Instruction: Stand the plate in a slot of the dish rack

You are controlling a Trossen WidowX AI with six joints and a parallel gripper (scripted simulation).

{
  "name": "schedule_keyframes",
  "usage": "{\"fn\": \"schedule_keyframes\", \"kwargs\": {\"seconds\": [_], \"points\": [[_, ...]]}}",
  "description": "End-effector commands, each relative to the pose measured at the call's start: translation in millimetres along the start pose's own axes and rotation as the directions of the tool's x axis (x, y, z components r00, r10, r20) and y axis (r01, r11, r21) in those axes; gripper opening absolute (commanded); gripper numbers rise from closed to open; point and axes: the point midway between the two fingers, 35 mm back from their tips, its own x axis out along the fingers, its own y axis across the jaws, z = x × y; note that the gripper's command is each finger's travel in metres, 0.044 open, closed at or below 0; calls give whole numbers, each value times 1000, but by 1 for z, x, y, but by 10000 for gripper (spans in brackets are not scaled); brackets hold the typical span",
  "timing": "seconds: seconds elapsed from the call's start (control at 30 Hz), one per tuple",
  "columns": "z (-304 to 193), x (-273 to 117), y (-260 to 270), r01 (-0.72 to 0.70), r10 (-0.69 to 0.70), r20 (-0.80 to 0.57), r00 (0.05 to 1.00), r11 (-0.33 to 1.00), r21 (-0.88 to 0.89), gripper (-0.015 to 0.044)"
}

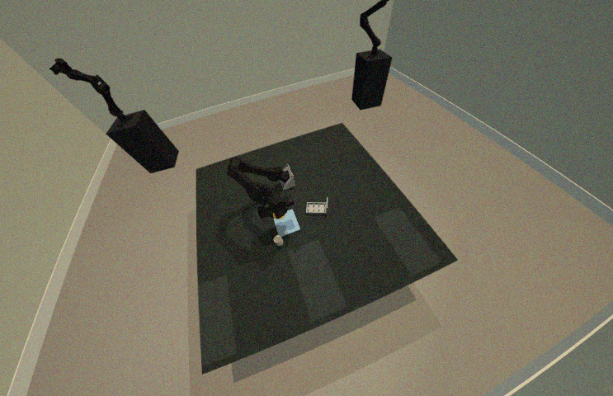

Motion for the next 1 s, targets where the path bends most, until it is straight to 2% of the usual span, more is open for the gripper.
{"fn": "schedule_keyframes", "kwargs": {"seconds": [0.0, 0.43, 0.57, 0.97], "points": [[3, -18, 1, -9, 9, 17, 1000, 1000, -2, 0], [6, -70, 1, -17, 18, 51, 999, 1000, -23, 0], [6, -76, 3, -18, 19, 53, 998, 1000, -20, 0], [-11, -77, 100, -19, 30, -27, 999, 947, 320, 0]]}}
